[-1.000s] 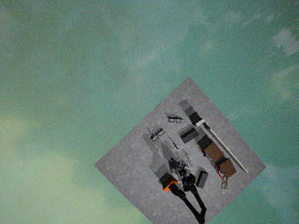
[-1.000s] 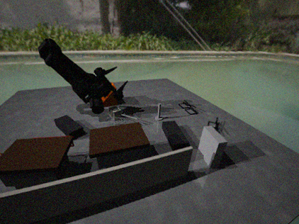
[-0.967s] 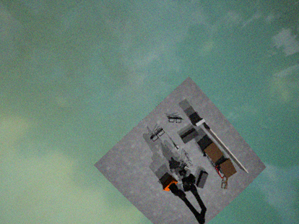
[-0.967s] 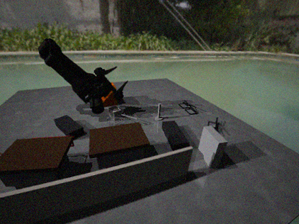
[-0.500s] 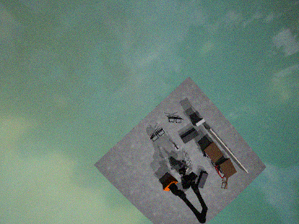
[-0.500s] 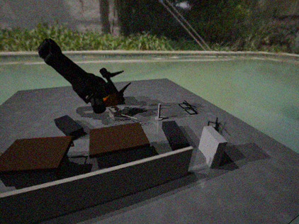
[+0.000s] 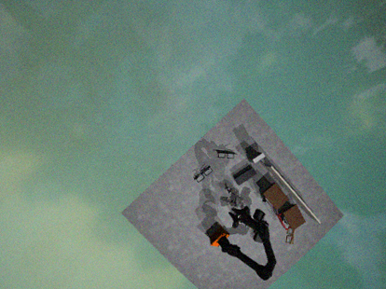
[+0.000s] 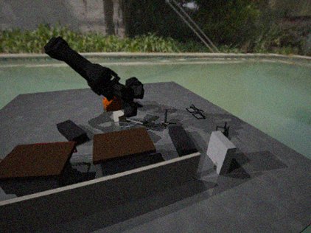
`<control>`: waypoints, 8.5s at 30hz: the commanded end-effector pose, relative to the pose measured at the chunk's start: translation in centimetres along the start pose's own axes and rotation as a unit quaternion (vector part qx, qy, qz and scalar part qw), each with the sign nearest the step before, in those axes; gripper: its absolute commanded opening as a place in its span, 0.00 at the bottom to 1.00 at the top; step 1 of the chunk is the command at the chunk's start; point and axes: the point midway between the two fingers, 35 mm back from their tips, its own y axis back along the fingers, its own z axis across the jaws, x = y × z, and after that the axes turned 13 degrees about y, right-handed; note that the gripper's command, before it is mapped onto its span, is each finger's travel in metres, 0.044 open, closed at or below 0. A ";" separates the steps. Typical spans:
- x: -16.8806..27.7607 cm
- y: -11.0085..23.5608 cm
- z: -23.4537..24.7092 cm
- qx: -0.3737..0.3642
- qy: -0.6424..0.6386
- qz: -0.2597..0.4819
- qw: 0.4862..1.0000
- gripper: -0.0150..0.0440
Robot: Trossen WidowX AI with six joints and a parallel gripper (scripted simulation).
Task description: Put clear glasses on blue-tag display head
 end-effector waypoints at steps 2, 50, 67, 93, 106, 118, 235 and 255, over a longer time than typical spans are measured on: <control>0.1 2.1 -4.3 0.150 0.046 0.212 0.965 0.59; 0.5 4.3 -9.6 0.291 0.100 0.362 0.880 0.46; 2.0 3.1 -11.1 0.291 0.099 0.363 0.880 0.46; 1.9 2.9 -10.8 0.292 0.101 0.361 0.880 0.33; 1.7 3.1 -10.7 0.292 0.101 0.361 0.880 0.25; -2.5 6.7 -6.9 0.290 0.101 0.360 0.881 0.25; -6.6 -3.8 -5.0 0.459 -0.552 0.049 0.694 0.25; -5.9 -4.0 -4.2 0.459 -0.552 0.049 0.694 0.25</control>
